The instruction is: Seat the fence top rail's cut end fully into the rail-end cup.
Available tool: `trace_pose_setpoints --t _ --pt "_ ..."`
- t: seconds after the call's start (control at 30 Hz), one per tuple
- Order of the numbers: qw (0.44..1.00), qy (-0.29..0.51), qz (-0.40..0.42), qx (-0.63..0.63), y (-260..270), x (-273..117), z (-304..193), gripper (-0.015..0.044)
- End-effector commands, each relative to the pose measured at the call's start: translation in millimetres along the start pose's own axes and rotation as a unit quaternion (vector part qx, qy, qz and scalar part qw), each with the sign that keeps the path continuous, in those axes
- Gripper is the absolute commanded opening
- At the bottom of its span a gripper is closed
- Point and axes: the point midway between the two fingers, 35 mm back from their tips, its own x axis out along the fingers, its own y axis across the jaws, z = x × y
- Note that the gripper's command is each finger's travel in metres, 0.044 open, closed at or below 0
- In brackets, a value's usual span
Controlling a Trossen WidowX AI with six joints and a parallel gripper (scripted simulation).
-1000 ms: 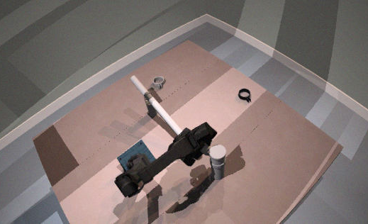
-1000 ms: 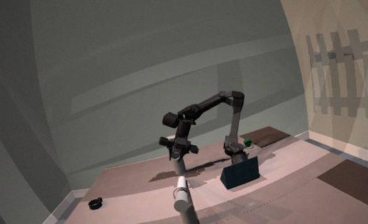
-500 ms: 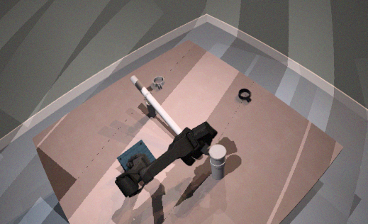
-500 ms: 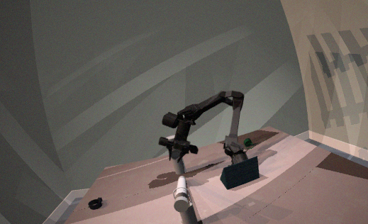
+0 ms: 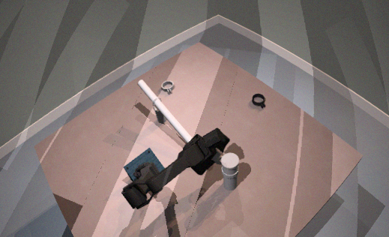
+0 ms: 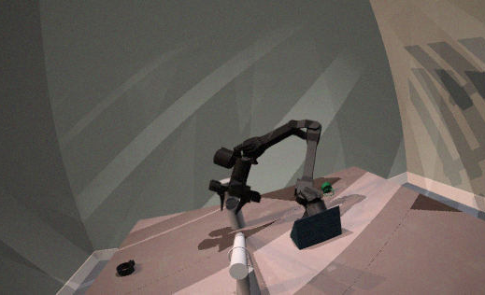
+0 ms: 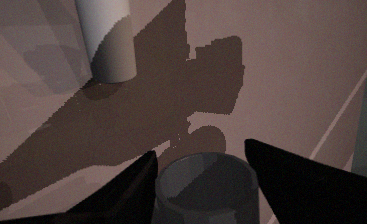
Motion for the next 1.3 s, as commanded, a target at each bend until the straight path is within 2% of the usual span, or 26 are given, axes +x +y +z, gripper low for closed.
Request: trace_pose_setpoints --t 0.0,0.1,0.67,0.9,1.17,1.27 --pt "1.0 -0.001 0.002 0.001 -2 -3 4 0.0368" --pt "1.0 -0.003 0.003 0.001 -5 -7 10 0.044" --pt "1.0 -0.008 0.001 0.001 -17 -29 37 0.044" --pt "0.98 -0.017 0.022 0.198 -29 -44 68 0.044" --pt "0.902 -0.003 0.034 0.431 -40 -70 106 0.044" --pt "0.88 0.003 0.031 0.475 -42 -79 116 0.044"
